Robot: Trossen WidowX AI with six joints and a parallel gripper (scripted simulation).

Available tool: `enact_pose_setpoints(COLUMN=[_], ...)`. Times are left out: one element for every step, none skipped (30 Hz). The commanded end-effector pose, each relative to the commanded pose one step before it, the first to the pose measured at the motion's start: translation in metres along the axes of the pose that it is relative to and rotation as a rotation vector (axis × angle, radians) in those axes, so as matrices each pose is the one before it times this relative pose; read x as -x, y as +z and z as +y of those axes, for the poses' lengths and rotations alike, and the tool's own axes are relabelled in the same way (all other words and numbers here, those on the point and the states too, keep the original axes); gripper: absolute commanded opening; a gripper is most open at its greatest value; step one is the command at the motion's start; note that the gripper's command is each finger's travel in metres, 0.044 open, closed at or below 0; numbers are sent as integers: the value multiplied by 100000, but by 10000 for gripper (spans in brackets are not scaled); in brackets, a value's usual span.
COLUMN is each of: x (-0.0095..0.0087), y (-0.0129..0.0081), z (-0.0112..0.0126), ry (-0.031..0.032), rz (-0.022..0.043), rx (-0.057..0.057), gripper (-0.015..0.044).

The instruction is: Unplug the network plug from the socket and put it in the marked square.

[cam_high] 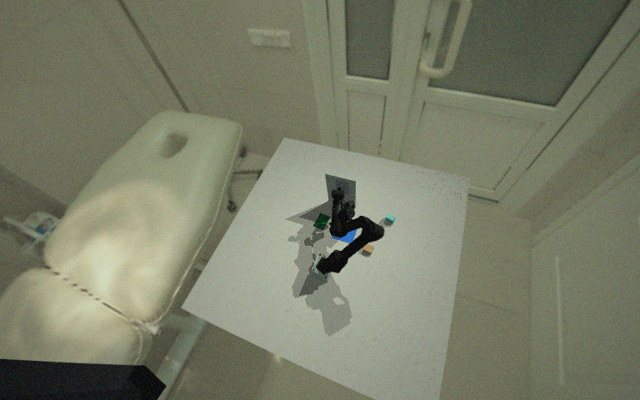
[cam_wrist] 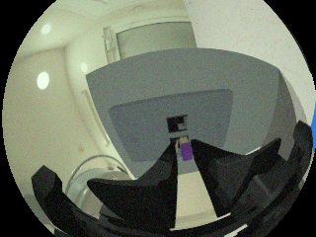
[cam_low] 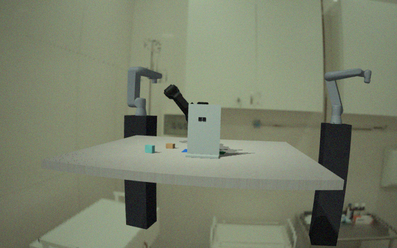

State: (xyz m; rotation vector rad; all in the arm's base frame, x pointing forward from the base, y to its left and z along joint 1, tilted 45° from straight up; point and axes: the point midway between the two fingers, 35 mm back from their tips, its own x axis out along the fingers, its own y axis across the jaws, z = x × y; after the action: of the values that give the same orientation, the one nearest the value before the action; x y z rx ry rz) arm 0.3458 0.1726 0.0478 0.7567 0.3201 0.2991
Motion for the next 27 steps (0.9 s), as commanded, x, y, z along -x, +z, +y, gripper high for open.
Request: enact_pose_setpoints(x=[-21, 0, 0, 0, 0, 0, 0, 0, 0, 0, 0, 10, 30, 40, 59, 58, 58, 58, 59, 60, 61, 59, 59, 58, 58, 58, 58], y=[-25, 0, 0, 0, 0, 0, 0, 0, 0, 0, 0, -3, -8, -10, -15, -16, -16, -17, -18, -19, -19, -18, -18, -17, -17, -17, -17], z=[-16, 0, 0, 0, 0, 0, 0, 0, 0, 0, 0, 0, -1, -1, -1, -1, -1, -1, -1, -1, -1, -1, -1, -1, -1, -1, -1], ry=[-8, 0, 0, 0, 0, 0, 0, 0, 0, 0, 0, 0, -1, -1, -2, -2, -2, -2, -2, -2, -2, -2, -2, -2, -2, -2, -2], rz=[164, 0, 0, 0, 0, 0, 0, 0, 0, 0, 0, 0, 1, 1, 2, 2, 2, 2, 2, 2, 2, 2, 2, 2, 2, 2, 2], rx=[-157, 0, 0, 0, 0, 0, 0, 0, 0, 0, 0, 0, 0, -1, -1, -1, -1, -1, -1, -1, -1, -1, -1, -1, -1, -1, -1], gripper=[50, 43, 36, 30, 23, 16, 10, 3, 0, 0, 0, 0, 0, 0, 0, 0, 0, 0, 0, 0, 0, 0, 0, 0, 0, 0, 0])
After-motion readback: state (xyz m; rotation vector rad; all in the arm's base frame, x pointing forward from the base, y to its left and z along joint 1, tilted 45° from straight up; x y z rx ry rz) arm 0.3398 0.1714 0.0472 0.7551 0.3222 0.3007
